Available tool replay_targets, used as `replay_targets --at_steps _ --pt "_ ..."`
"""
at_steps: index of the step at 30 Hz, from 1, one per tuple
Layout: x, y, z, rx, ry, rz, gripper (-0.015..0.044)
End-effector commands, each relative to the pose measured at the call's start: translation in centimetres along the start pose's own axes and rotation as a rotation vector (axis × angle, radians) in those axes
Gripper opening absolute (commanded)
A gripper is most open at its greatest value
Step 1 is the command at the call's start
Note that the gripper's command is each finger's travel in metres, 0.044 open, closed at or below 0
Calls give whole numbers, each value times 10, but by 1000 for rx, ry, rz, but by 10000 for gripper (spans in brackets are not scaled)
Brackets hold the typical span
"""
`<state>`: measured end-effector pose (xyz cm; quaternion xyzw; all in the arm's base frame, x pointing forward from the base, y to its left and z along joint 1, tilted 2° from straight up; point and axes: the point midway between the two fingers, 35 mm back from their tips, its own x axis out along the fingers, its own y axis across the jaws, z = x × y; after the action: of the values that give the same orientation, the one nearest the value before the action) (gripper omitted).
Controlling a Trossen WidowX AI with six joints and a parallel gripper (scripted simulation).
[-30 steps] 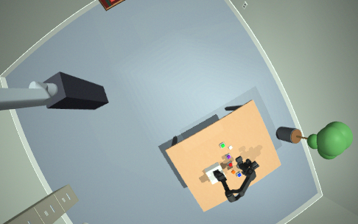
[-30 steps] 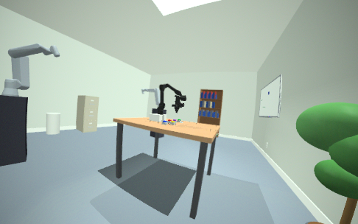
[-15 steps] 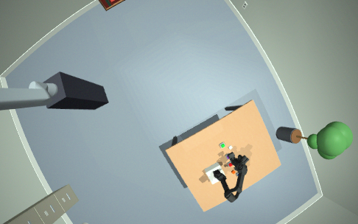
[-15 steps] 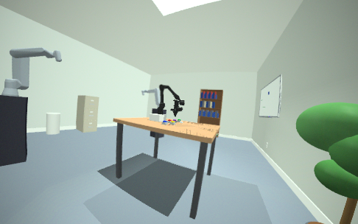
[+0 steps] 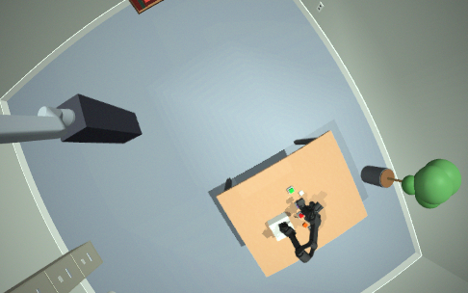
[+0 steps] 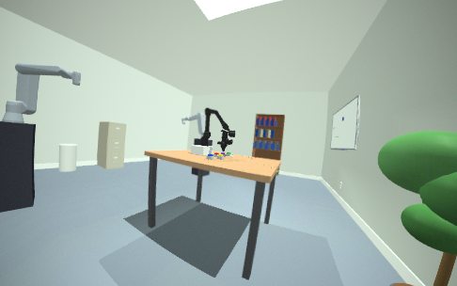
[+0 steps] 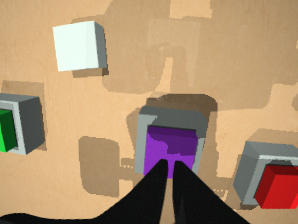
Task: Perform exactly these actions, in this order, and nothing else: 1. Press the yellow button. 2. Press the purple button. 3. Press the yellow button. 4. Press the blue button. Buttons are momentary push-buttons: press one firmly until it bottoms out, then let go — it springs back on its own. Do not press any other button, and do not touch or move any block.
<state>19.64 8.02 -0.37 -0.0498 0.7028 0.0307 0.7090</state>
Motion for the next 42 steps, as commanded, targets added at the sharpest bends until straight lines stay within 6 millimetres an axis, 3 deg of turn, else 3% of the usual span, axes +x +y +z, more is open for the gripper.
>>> replay_targets --at_steps 1,9,30,34,39,42 --pt "7 0 -1 4 4 2 20" --pt "19 0 -2 4 4 2 20" --pt "19 0 -2 4 4 2 20" --pt "-11 0 -1 4 3 2 20" --pt "-16 0 -1 4 3 2 20" --pt "-52 1 1 4 3 2 20"
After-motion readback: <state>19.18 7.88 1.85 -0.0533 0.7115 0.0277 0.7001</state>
